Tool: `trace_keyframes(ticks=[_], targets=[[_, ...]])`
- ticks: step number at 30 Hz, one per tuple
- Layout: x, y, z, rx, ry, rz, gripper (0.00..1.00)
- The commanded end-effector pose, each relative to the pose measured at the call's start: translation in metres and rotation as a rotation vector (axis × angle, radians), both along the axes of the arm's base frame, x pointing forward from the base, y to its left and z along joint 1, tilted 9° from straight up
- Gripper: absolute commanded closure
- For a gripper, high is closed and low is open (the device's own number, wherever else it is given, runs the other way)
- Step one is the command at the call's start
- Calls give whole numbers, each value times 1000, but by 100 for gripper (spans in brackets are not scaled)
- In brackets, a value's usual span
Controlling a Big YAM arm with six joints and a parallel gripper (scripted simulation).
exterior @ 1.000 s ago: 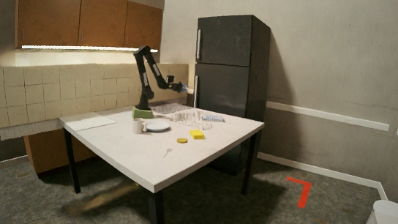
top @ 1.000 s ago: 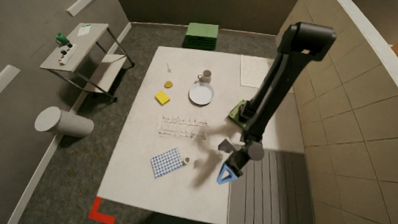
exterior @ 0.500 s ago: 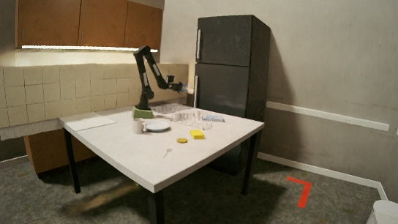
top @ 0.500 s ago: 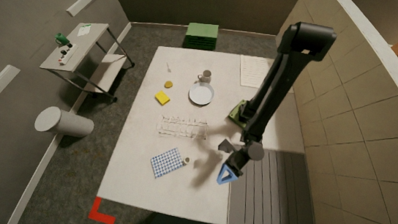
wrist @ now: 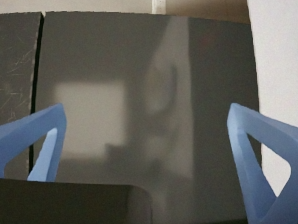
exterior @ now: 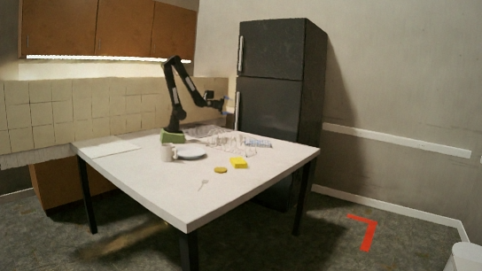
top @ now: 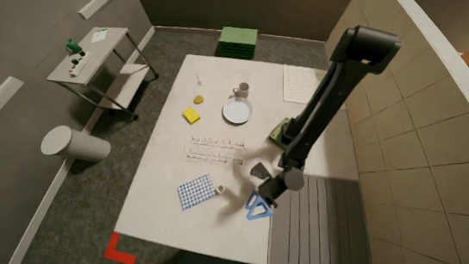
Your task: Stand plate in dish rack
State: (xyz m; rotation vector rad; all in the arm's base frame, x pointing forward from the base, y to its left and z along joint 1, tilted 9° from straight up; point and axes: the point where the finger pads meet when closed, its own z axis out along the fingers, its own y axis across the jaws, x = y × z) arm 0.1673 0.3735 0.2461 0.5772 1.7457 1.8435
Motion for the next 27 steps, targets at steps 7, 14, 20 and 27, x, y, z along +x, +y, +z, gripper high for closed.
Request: trace_keyframes(ticks=[7, 14, 20, 27], targets=[[81, 5, 58, -141, -192, -153, 0], [177, -32, 99, -381, -359, -330, 0], [228, -72, 131, -528, -447, -433, 0], [293, -145, 172, -773, -543, -565, 0]])
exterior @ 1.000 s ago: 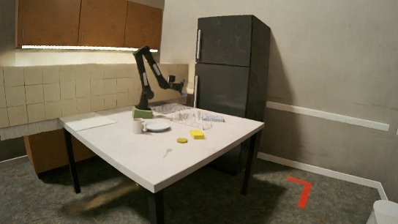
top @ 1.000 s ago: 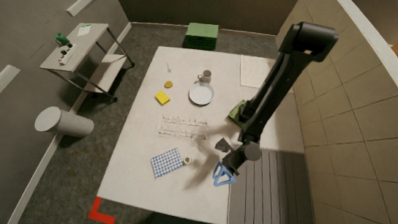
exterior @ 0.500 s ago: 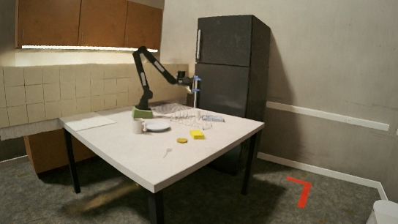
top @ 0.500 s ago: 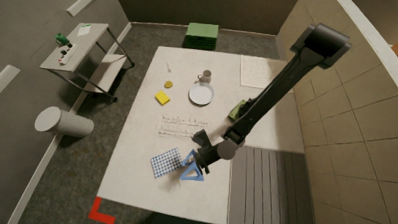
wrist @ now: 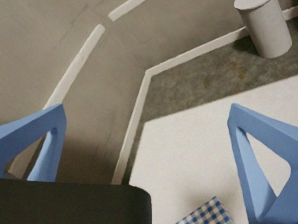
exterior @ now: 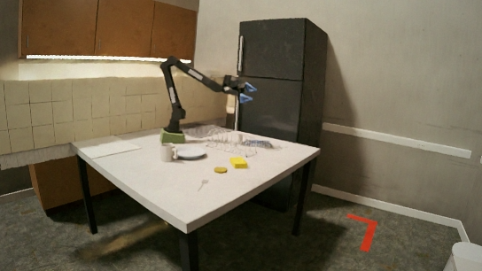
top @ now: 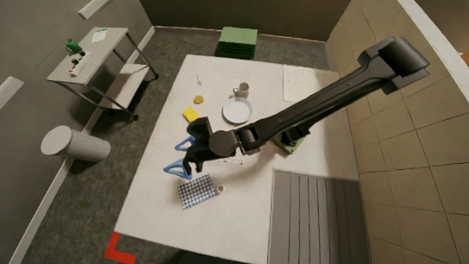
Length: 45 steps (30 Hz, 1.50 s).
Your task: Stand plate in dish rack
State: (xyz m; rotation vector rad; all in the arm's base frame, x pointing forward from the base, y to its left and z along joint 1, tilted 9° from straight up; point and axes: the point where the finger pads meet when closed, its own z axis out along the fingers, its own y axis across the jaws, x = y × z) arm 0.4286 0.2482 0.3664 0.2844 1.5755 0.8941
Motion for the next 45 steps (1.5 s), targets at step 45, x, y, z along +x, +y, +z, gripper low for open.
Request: trace_keyframes(ticks=[45], targets=[[-116, -479, -51, -211, 1197, -560, 0]])
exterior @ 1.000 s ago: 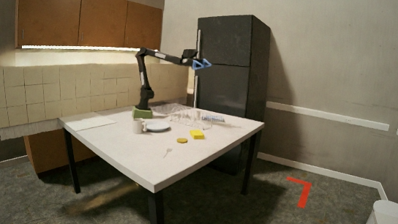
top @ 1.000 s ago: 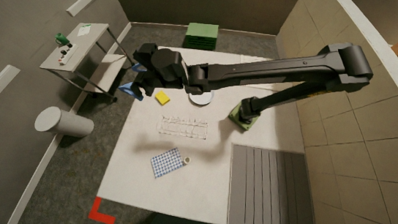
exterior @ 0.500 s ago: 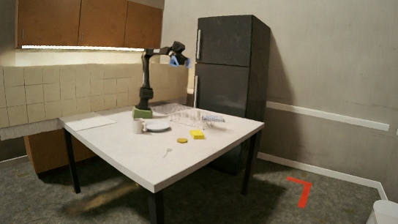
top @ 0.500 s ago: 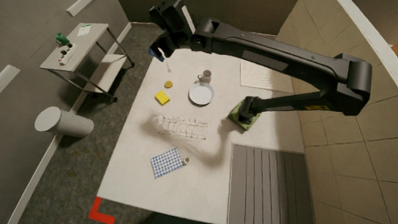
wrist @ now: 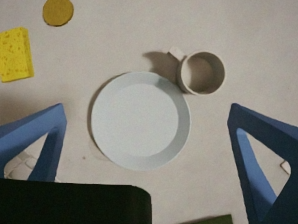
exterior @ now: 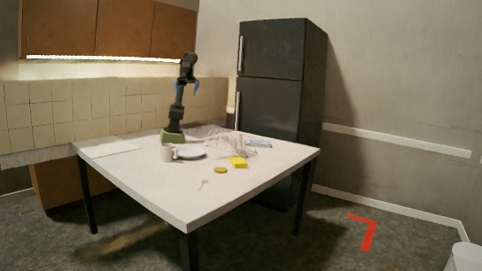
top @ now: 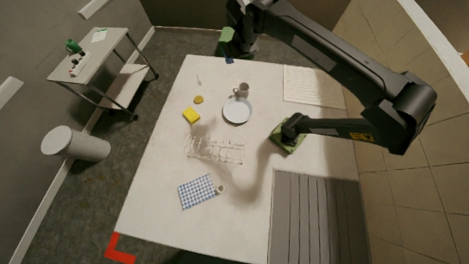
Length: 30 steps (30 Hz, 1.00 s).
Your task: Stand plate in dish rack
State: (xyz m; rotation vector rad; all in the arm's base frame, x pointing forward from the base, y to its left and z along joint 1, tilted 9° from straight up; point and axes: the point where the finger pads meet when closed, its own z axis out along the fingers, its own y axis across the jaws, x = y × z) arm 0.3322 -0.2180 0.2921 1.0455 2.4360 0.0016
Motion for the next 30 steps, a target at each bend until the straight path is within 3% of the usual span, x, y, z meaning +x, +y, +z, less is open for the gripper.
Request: trace_keyframes(ticks=[1, 6, 12, 18, 30], targets=[[-34, -14, 20, 102, 76, -122, 0], [-89, -10, 11, 260, 205, -263, 0], [-124, -2, 11, 372, 285, -359, 0], [-133, 0, 12, 398, 302, -385, 0], [-129, 3, 11, 397, 305, -366, 0]])
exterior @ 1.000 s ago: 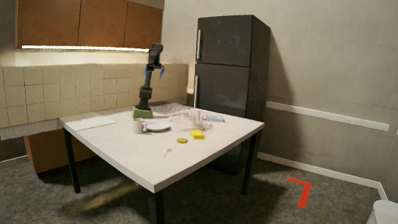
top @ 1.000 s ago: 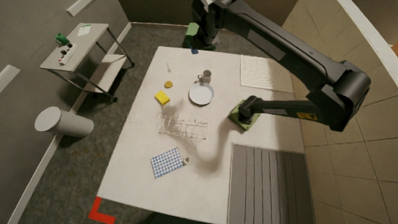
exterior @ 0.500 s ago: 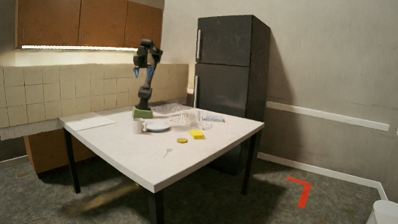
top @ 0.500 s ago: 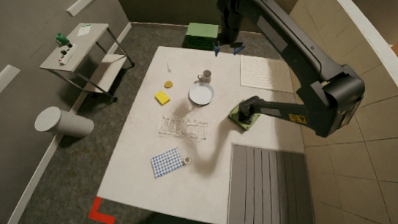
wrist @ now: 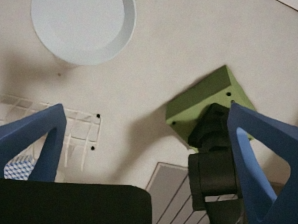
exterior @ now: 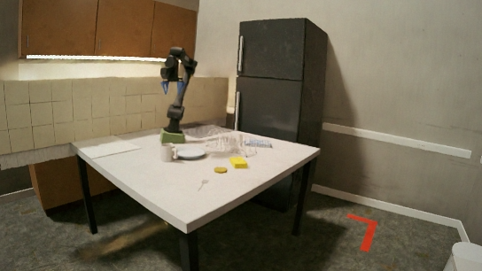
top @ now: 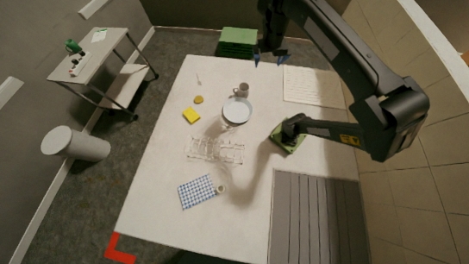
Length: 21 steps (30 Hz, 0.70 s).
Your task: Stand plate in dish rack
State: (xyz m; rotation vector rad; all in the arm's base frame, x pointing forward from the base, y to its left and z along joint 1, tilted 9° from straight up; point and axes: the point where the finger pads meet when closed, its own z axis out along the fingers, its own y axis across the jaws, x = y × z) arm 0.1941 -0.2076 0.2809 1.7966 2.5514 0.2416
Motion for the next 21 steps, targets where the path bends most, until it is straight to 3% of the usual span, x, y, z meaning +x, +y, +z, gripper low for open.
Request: trace_keyframes(ticks=[1, 4, 8, 21], targets=[[9, -7, 23, -26, -24, 2, 0], [8, -6, 22, -23, -26, 1, 0], [-2, 5, -3, 34, 6, -1, 0], [1, 4, -20, 30, -72, -6, 0]])
